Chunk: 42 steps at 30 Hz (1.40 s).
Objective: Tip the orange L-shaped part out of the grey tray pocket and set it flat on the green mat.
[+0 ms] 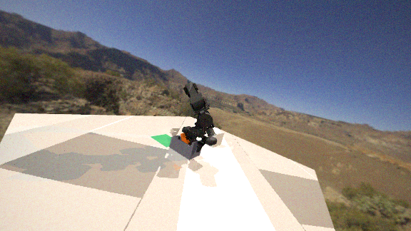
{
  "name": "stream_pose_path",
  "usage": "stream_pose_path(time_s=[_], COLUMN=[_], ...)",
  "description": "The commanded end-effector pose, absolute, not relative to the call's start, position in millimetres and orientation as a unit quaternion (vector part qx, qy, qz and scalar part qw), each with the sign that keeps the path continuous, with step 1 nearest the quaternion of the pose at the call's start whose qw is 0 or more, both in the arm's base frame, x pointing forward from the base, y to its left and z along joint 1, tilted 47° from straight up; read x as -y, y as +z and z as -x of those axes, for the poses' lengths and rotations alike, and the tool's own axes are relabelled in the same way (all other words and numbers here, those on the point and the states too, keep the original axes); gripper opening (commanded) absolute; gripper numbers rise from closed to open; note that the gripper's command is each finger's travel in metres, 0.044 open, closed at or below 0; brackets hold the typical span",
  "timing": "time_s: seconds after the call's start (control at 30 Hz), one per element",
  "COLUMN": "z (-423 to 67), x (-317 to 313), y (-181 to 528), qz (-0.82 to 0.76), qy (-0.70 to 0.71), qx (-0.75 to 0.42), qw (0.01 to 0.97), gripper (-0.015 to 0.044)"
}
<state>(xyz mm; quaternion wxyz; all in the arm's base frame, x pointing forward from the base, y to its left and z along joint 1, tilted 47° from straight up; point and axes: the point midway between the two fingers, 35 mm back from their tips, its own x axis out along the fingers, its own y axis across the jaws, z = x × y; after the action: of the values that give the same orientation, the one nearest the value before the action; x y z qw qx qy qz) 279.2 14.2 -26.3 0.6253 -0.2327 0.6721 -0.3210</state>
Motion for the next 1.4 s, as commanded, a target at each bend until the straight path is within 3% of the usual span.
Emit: stream_pose_path(time_s=[0.0, 0.5, 0.83, 1.37], z=[-279, -282, -291, -293], x=[-14, -32, -91, -92], y=[-26, -25, 47, 45], qz=[0.233, 0.236, 0.235, 0.239], qy=[-0.321, -0.32, -0.319, -0.315], qx=[-0.672, -0.673, -0.674, -0.671], qw=[0.625, 0.624, 0.623, 0.627], gripper=[0.018, 0.018, 0.018, 0.018])
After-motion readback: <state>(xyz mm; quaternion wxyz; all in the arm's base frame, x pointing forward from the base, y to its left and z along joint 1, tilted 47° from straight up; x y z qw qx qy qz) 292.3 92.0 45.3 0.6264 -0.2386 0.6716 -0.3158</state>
